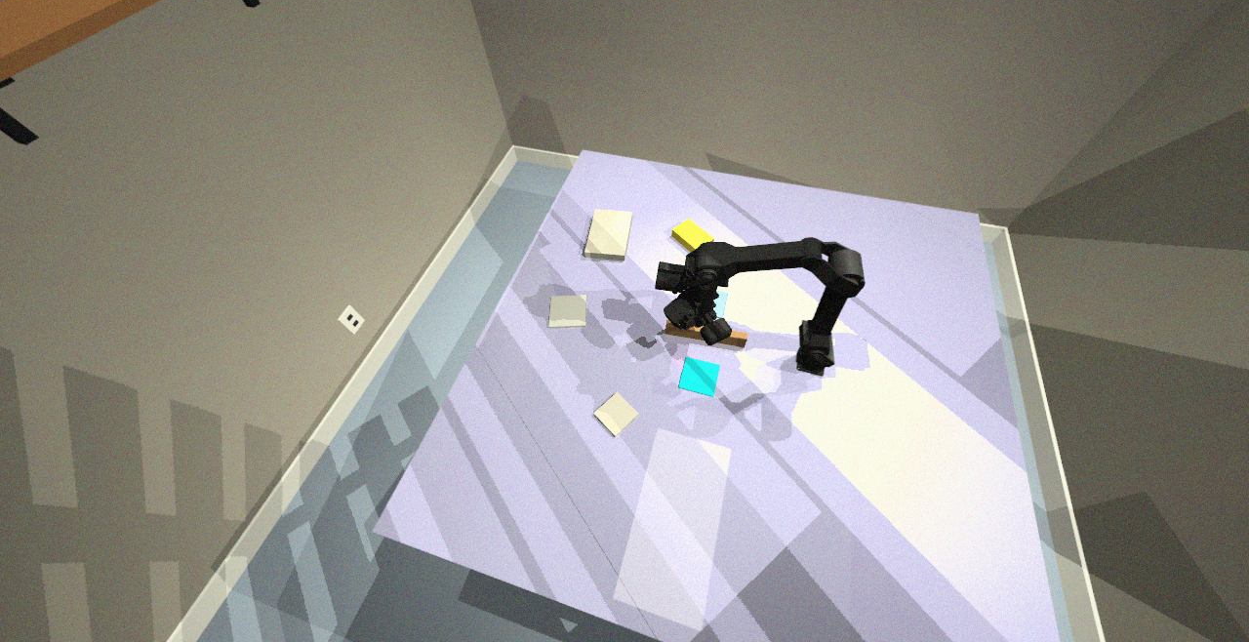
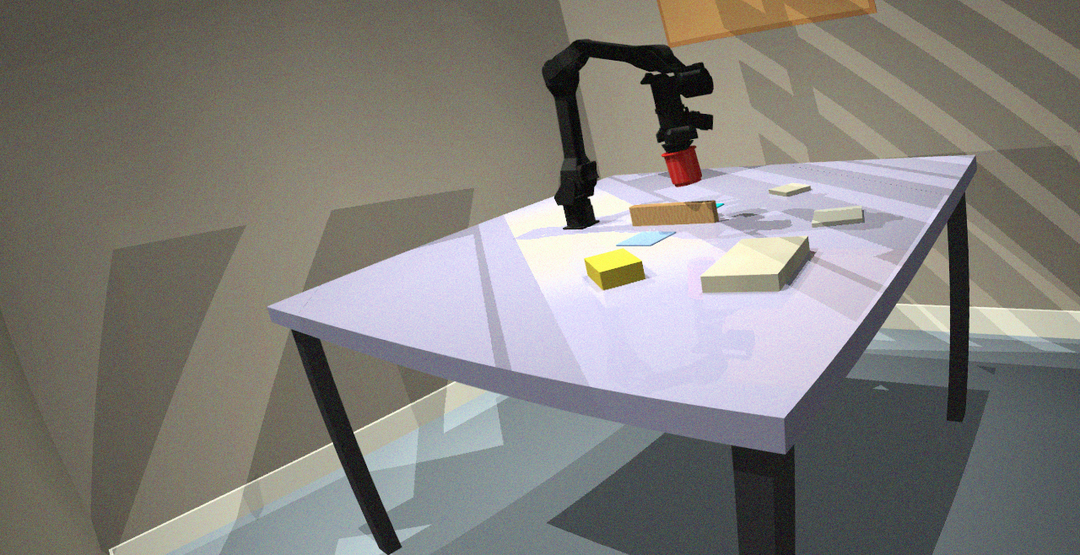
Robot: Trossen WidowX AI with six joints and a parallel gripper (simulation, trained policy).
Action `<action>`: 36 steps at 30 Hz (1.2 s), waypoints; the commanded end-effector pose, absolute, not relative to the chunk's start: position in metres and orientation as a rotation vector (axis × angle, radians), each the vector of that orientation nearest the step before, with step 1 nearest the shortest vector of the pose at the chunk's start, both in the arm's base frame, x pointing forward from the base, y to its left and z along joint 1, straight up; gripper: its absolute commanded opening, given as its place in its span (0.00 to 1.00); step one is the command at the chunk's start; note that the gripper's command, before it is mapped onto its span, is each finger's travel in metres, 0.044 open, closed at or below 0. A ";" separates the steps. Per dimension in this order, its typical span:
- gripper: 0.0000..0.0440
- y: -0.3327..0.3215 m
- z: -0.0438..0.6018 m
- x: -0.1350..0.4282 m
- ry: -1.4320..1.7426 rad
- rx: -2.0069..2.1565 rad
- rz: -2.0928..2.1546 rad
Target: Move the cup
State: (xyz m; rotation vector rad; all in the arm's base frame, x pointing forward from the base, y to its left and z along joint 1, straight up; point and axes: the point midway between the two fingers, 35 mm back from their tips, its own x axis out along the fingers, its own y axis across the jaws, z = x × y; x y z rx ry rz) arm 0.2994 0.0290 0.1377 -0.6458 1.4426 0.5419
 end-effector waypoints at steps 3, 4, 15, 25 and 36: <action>0.00 0.048 0.137 0.298 1.417 -0.664 0.564; 0.00 0.051 0.137 0.297 1.413 -0.668 0.568; 0.00 0.087 0.131 0.290 1.372 -0.709 0.615; 0.00 0.116 0.118 0.278 1.348 -0.736 0.651; 0.00 0.128 0.090 0.262 1.348 -0.749 0.655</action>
